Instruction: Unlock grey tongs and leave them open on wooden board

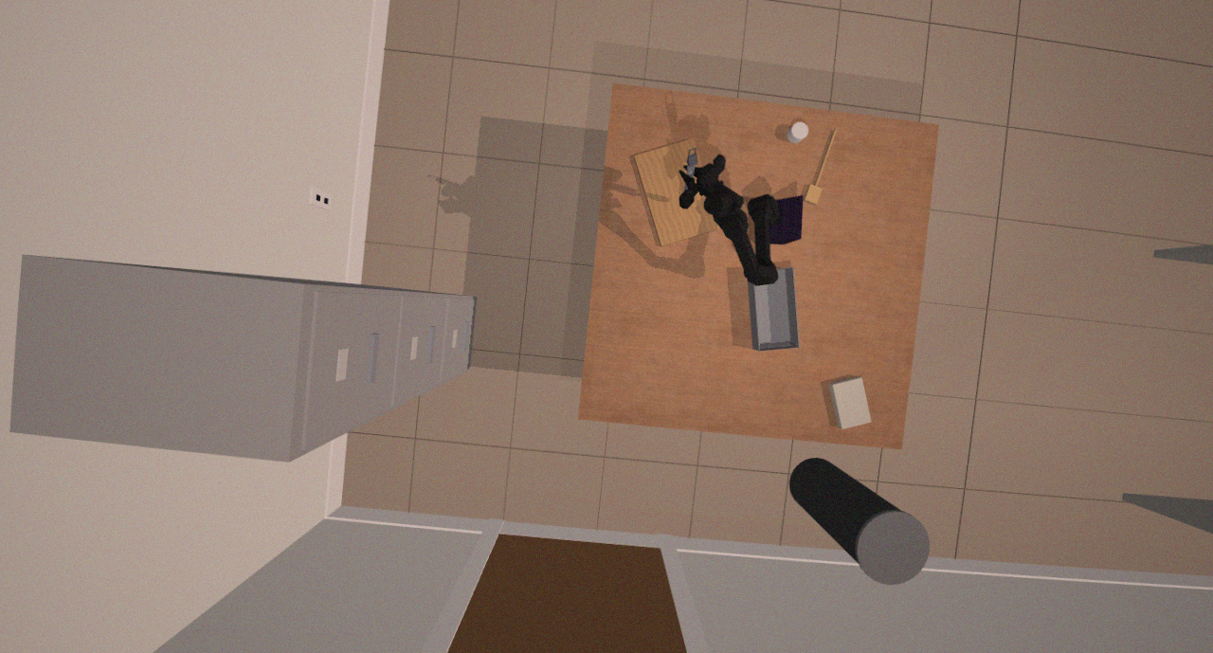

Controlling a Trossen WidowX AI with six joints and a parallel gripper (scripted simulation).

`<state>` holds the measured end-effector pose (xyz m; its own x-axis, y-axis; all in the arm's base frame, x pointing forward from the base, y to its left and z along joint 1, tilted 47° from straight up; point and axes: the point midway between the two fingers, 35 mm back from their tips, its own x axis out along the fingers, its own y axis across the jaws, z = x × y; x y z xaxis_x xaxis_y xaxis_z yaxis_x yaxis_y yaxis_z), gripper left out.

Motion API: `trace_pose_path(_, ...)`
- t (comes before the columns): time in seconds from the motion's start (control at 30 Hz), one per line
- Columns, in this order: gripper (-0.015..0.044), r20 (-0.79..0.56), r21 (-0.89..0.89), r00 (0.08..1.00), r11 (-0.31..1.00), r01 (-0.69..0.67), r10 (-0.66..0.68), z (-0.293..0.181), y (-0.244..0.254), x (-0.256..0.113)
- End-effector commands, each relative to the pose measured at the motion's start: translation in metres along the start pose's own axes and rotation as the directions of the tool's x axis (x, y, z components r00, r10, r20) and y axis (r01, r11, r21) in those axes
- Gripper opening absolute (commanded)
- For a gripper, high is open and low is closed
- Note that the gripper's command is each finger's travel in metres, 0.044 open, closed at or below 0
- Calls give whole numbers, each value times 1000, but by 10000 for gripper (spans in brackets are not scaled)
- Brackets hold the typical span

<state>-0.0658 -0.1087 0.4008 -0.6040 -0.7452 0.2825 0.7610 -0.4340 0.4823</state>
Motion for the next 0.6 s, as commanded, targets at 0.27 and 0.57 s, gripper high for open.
trace_pose_path(0.27, -150, -132, 38, 991, 999, 37, -32, 2, -7, 17)
trace_pose_path(0.57, -150, -246, 50, 968, 997, 57, -43, -3, -13, 32)
